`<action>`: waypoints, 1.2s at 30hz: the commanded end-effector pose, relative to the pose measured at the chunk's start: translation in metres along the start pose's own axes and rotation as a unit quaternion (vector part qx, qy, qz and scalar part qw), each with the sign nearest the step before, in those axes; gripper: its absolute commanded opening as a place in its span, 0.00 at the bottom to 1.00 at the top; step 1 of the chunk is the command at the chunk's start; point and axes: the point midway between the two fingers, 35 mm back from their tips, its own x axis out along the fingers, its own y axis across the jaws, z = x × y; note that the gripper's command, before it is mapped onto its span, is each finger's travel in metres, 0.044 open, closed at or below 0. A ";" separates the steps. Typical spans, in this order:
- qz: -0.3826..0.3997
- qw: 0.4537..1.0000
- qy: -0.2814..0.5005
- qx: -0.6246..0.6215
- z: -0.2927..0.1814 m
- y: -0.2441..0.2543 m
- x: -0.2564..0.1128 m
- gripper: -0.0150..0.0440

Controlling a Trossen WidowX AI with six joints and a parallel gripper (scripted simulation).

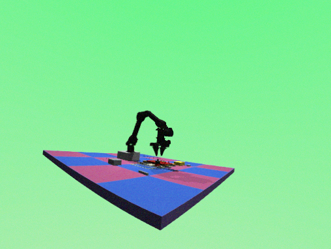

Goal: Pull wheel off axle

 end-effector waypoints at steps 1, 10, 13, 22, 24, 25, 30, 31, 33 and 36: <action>-0.001 1.000 0.009 -0.003 -0.005 0.000 0.029 0.76; -0.001 1.000 0.010 -0.003 -0.009 0.002 0.051 0.76; 0.000 1.000 0.010 0.000 -0.007 0.002 0.047 0.63; 0.000 1.000 0.010 0.000 -0.007 0.002 0.047 0.49; 0.000 1.000 0.010 0.000 -0.007 0.002 0.047 0.41; 0.000 1.000 0.010 0.000 -0.007 0.002 0.047 0.36; 0.000 1.000 0.010 0.000 -0.007 0.002 0.045 0.25; 0.000 1.000 0.010 0.000 -0.007 0.002 0.045 0.25; 0.000 1.000 0.010 0.000 -0.007 0.002 0.044 0.25; 0.000 1.000 0.010 -0.001 -0.007 0.002 0.043 0.25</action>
